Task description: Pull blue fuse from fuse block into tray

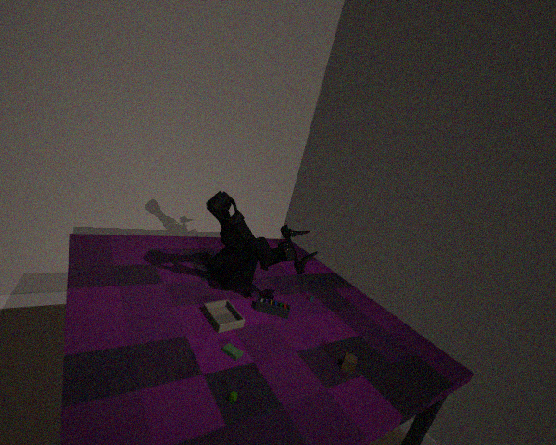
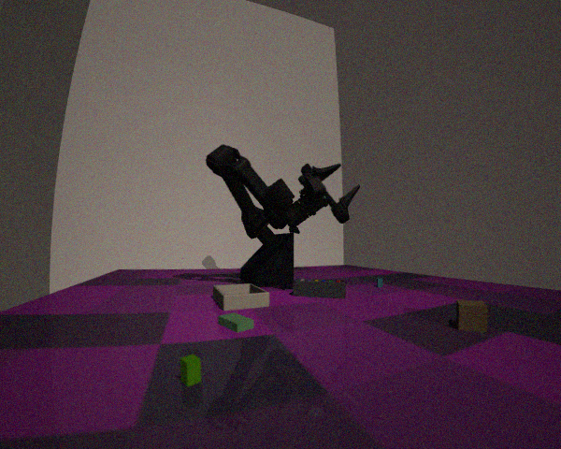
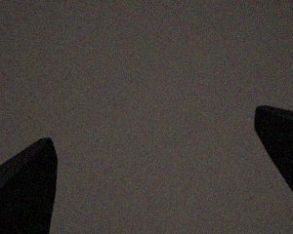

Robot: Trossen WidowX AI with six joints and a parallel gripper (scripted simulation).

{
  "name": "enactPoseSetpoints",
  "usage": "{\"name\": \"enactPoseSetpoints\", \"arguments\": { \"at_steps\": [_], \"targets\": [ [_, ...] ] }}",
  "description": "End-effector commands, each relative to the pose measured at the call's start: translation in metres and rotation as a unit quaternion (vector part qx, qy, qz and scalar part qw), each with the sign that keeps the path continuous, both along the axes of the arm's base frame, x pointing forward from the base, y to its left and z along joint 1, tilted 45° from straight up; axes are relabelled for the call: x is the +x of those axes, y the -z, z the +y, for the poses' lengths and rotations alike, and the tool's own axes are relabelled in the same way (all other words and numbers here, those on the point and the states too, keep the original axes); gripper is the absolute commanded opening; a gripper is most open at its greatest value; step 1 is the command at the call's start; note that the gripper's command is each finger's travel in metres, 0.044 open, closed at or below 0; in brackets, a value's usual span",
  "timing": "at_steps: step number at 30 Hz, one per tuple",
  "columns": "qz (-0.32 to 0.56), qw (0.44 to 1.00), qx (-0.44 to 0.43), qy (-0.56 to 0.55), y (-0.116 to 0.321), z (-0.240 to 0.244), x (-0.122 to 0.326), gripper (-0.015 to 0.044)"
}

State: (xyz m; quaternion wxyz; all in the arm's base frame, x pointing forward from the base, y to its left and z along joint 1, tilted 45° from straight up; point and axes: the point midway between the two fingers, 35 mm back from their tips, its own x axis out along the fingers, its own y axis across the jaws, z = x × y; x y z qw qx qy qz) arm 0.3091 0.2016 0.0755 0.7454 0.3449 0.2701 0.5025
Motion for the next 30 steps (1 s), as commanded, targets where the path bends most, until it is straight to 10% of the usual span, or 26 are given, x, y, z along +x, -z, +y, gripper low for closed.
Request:
{"name": "enactPoseSetpoints", "arguments": {
  "at_steps": [1, 13, 30],
  "targets": [
    [0.006, 1.0, -0.002, 0.005, 0.002, 0.0, 0.002, 0.0374],
    [0.342, 0.845, -0.237, 0.335, 0.136, -0.05, 0.067, 0.0072],
    [0.321, 0.496, -0.617, 0.52, 0.117, -0.162, 0.015, 0.0072]
  ]
}}
